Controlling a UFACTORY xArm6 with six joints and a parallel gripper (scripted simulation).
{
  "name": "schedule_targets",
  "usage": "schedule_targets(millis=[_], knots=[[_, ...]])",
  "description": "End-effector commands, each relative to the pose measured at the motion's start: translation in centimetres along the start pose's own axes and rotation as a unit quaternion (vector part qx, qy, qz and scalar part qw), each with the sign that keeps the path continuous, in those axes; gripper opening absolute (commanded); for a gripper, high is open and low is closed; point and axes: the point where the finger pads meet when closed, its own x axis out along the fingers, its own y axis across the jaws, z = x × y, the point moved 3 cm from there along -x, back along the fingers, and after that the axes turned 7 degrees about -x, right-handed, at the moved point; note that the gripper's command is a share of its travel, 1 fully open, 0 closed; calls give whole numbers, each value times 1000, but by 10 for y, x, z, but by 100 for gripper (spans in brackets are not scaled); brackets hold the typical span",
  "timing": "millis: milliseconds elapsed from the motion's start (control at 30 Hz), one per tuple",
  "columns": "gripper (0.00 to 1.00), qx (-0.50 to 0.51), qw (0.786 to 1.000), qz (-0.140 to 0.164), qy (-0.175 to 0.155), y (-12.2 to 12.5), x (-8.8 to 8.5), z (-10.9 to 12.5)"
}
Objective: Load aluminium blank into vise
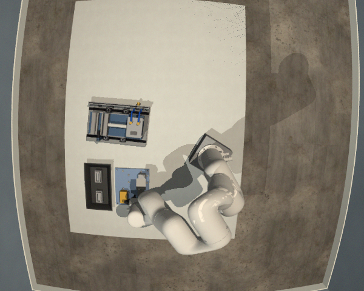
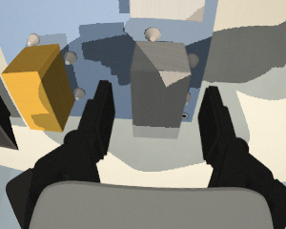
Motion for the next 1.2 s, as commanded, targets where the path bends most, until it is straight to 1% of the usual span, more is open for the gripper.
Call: schedule_targets(millis=[0, 467, 500, 1167], knots=[[69, 0, 1000, -2, -1, -1, -1, 1], [69, 0, 1000, -2, -1, -1, -1, 1], [0, 0, 1000, -2, -1, -1, -1, 1], [0, 0, 1000, -2, -1, -1, -1, 1]])
